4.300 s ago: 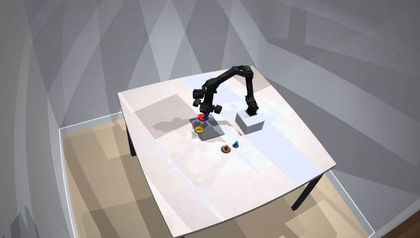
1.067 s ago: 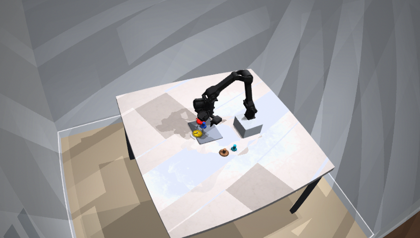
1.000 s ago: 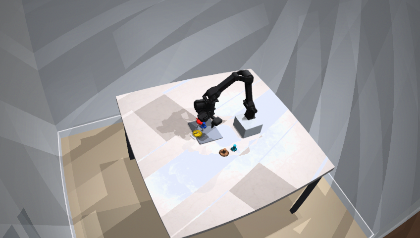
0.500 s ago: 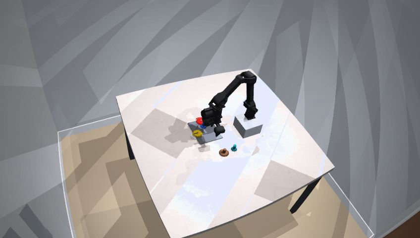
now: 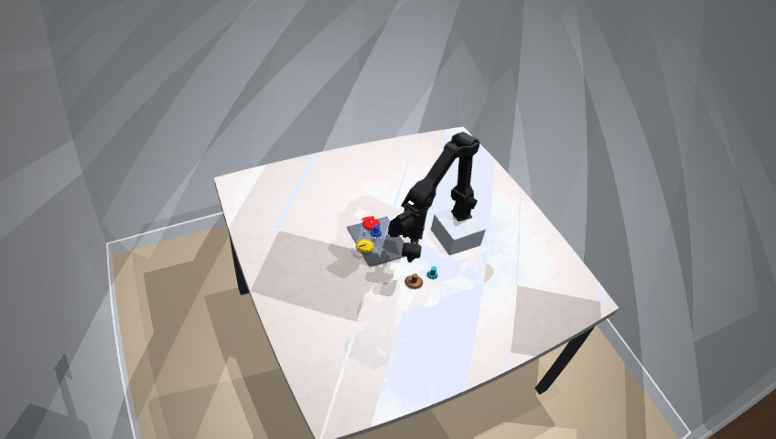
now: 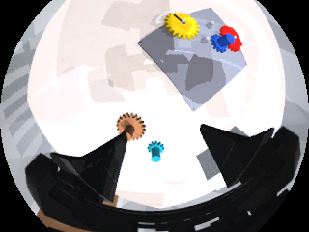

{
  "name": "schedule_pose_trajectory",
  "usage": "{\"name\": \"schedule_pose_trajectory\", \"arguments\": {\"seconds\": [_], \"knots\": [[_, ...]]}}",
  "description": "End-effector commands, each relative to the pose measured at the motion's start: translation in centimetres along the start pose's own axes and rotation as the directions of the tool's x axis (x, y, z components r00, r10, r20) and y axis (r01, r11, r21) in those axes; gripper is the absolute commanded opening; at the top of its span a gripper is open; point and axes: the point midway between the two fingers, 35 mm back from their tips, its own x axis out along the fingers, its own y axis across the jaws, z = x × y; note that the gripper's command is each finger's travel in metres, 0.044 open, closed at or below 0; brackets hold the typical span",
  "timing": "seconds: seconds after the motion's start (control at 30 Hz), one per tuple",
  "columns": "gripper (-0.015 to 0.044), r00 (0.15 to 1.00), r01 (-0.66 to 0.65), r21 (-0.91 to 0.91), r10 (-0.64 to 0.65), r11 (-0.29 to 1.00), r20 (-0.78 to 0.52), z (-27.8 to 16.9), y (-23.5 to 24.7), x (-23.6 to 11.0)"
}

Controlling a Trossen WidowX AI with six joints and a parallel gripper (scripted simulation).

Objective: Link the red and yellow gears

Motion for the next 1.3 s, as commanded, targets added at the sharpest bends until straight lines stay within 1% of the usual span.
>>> {"name": "schedule_pose_trajectory", "arguments": {"seconds": [0.0,0.2,0.8,1.03,1.27], "knots": [[0.0440,1.000,0.006,0.488,-0.009,0.873,0.005,-6.7,1.8,0.3],[0.0440,1.000,0.004,0.629,-0.009,0.777,0.005,-9.1,2.0,0.3],[0.0440,1.000,0.004,0.630,-0.009,0.777,0.005,-9.3,1.9,0.3],[0.0440,1.000,0.004,0.630,-0.009,0.777,0.005,-9.3,1.9,2.5],[0.0440,1.000,0.004,0.630,-0.010,0.777,0.005,-9.3,1.9,3.0]]}}
